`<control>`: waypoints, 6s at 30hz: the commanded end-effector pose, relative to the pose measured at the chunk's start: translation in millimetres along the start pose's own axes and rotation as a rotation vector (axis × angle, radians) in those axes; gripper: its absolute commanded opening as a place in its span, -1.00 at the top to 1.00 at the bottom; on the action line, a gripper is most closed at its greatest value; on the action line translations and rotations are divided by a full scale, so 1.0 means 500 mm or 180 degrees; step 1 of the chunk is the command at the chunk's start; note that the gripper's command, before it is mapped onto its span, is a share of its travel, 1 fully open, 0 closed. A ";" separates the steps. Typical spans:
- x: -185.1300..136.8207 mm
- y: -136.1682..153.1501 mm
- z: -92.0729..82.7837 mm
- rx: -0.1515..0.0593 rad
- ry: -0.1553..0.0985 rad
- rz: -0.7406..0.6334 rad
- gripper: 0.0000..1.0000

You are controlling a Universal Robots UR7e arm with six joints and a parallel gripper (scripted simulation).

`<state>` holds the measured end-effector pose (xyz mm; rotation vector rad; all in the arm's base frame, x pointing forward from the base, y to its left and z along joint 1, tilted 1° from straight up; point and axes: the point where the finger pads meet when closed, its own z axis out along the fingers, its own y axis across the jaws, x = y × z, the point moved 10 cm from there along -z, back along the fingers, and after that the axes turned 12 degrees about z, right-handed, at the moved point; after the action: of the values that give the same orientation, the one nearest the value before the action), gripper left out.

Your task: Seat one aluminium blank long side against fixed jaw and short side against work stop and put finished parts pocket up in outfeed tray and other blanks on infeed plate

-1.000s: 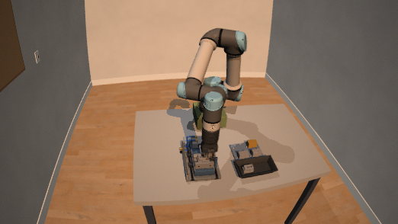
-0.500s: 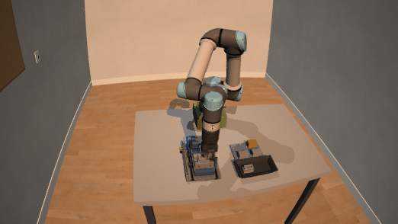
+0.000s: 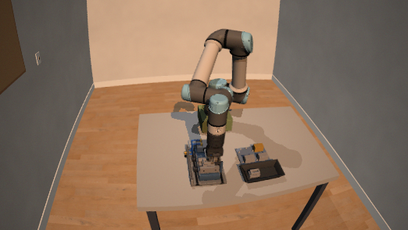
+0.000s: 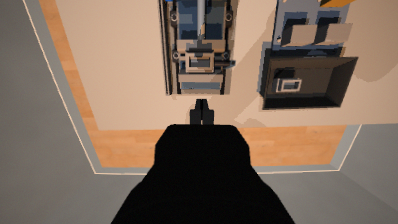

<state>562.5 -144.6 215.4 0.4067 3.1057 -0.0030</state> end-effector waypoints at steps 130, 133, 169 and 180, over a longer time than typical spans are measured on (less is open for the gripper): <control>0.139 -0.035 0.000 0.0001 -0.0003 -0.4970 -1.00; 0.140 -0.035 0.001 -0.0001 -0.0002 -0.4972 -1.00; 0.142 -0.038 0.093 -0.0011 0.0003 -0.4995 -1.00; 0.142 -0.039 0.119 -0.0011 0.0003 -0.4995 -1.00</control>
<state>489.8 -144.8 162.5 -1.9106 2.4889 -0.0077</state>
